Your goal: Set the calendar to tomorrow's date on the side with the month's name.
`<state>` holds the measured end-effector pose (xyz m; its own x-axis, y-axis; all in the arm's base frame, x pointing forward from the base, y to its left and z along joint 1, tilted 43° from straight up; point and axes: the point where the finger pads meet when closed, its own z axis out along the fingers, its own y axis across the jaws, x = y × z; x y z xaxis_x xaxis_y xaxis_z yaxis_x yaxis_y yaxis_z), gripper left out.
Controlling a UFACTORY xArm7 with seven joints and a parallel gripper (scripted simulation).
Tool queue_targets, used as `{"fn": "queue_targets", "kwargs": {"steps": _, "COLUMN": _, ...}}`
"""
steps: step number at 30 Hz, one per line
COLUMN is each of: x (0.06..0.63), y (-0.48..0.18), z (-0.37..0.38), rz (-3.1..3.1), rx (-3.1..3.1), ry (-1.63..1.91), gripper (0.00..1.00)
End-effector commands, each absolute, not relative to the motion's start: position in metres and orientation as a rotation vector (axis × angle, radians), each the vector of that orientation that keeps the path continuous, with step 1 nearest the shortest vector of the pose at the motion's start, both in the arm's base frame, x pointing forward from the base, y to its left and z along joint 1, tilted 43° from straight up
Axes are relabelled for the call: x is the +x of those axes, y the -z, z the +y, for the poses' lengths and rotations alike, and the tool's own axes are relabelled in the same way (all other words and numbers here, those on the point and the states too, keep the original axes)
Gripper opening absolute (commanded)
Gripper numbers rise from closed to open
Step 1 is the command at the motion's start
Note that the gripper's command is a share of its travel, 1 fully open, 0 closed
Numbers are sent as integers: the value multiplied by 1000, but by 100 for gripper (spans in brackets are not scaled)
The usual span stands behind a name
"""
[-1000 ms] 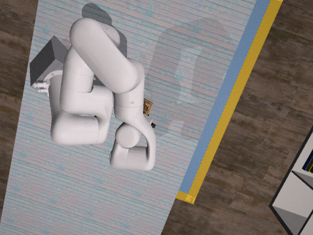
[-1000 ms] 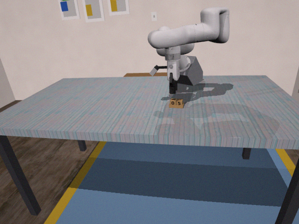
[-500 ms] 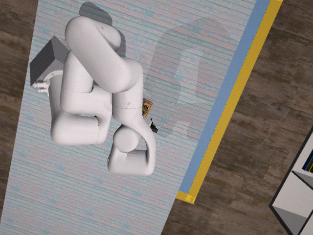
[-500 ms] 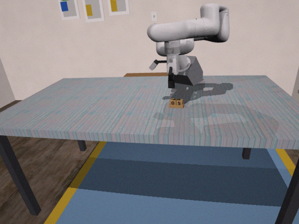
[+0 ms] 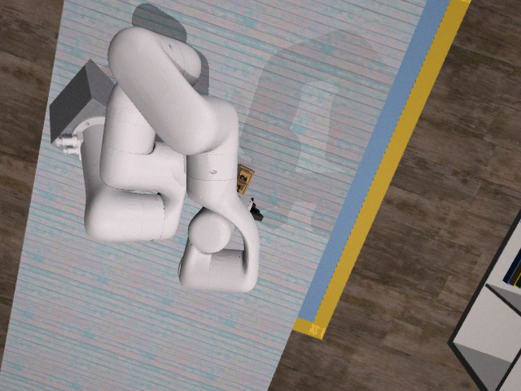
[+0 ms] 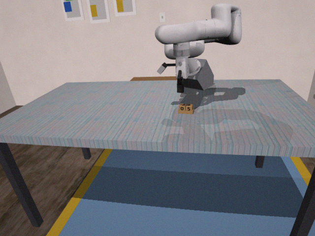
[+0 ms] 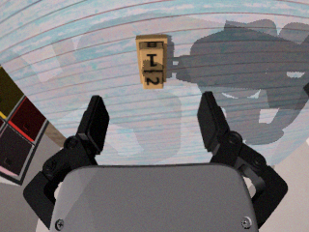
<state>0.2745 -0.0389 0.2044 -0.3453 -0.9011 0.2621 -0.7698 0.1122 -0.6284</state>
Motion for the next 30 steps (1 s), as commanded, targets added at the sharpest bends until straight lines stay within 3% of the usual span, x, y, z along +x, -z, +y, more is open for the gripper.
{"fn": "queue_targets", "kwargs": {"steps": 1, "x": 275, "y": -205, "z": -38, "rz": 2194, "rx": -1676, "ry": 1051, "gripper": 100}}
{"fn": "queue_targets", "kwargs": {"steps": 30, "x": 238, "y": -255, "z": -10, "rz": 2194, "rx": -1676, "ry": 1051, "gripper": 100}}
